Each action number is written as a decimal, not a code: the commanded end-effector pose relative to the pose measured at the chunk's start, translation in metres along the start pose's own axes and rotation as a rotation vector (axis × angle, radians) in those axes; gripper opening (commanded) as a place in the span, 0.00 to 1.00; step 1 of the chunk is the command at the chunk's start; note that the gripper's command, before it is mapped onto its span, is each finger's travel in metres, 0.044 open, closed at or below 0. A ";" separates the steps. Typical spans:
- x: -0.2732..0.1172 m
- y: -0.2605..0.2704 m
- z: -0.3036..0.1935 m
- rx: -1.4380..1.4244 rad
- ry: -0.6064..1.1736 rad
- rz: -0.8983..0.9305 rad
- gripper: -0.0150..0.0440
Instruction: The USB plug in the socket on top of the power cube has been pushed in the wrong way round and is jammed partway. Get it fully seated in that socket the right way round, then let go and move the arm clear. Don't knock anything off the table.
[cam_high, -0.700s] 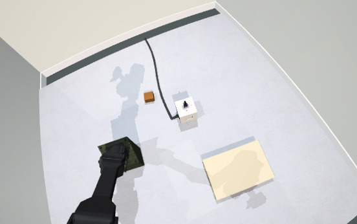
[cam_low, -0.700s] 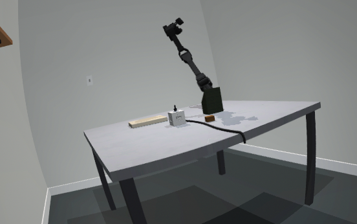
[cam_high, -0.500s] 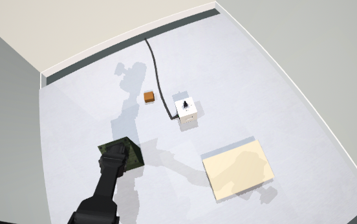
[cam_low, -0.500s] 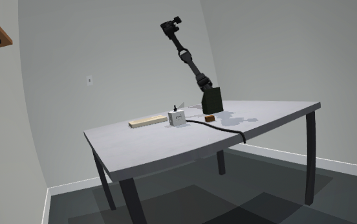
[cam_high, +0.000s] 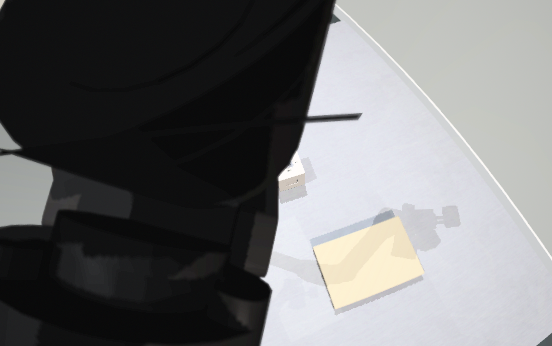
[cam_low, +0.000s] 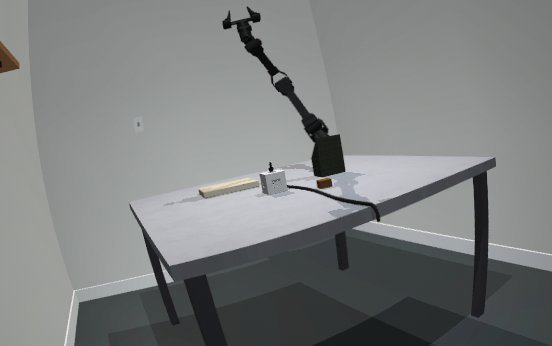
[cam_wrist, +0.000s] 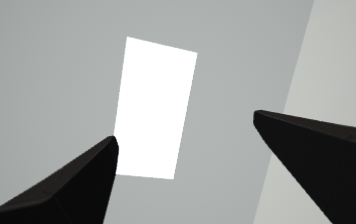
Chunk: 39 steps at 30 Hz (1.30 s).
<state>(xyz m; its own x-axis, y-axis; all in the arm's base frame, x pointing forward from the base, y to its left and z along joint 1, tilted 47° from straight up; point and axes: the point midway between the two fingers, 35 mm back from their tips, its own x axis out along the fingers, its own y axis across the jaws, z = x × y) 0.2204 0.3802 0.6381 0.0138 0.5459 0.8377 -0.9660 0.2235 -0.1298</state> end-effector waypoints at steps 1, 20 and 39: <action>-0.021 -0.037 -0.065 0.175 0.175 -0.157 1.00; -0.235 -0.144 -0.283 0.767 0.671 -1.100 1.00; -0.558 -0.133 -0.308 0.663 0.662 -2.369 1.00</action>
<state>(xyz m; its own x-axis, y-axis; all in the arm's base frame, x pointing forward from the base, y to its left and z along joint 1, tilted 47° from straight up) 0.4351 0.3345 0.0684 0.6152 0.1670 -0.7705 0.6271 0.4886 0.6067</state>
